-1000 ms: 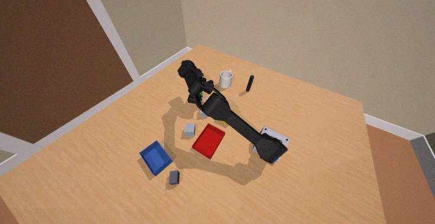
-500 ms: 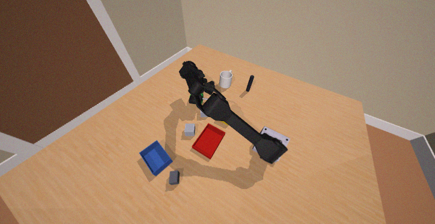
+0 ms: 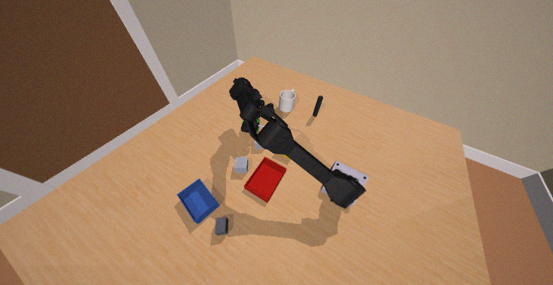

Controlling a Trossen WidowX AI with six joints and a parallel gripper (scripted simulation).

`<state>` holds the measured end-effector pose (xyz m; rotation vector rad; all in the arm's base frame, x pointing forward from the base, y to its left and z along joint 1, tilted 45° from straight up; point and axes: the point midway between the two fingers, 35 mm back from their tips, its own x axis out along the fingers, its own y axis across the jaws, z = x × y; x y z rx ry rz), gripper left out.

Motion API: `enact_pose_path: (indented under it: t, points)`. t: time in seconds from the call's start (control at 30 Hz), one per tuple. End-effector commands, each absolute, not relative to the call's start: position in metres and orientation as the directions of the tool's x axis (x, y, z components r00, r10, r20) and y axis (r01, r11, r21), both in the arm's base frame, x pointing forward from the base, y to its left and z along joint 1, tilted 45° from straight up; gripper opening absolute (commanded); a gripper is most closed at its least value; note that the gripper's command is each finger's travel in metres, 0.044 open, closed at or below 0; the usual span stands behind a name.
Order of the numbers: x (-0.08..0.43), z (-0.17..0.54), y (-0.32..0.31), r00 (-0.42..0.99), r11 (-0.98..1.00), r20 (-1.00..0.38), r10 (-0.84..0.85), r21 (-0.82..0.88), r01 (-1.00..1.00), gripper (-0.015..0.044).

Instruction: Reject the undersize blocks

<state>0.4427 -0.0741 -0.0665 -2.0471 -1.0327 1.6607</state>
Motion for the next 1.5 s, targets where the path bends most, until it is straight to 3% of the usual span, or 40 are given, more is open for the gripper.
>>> enact_pose_path:
  t: [0.0,1.47]
  points:
    - [0.4442,-0.0639,-0.0775,0.079,-0.694,-0.716,0.694,-0.635,0.34,0.0]
    - [0.4373,-0.0664,-0.0808,0.079,-0.694,-0.716,0.694,-0.635,0.339,0.0]
